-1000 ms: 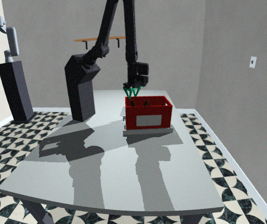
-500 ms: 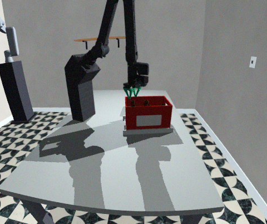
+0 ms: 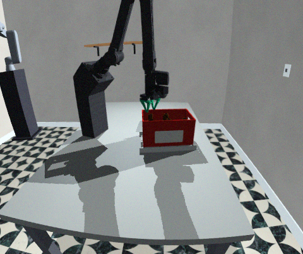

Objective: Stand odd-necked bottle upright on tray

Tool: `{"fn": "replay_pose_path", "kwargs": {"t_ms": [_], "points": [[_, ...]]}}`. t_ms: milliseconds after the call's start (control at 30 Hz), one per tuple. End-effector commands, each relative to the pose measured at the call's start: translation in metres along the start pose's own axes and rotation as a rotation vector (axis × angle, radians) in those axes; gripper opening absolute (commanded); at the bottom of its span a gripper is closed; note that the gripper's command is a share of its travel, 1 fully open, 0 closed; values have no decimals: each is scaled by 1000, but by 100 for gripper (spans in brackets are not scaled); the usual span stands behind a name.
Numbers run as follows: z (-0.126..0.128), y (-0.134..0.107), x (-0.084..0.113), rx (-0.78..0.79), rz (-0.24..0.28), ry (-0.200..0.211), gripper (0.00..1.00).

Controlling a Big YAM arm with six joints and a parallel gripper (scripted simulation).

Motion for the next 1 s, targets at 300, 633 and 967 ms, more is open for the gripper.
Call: {"fn": "replay_pose_path", "kwargs": {"t_ms": [300, 633, 967], "points": [[0, 5, -2, 2, -11, 5, 61], [2, 7, -2, 2, -14, 7, 61], [0, 5, -2, 2, -8, 3, 61]]}}
Point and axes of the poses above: the point where the finger pads meet when closed, its own x axis back along the fingers, its own z axis across the jaws, y = z × x, the point moved 3 cm from there along x, back along the fingers, and after that the axes turned 11 degrees about -x, right-handed, at the moved point
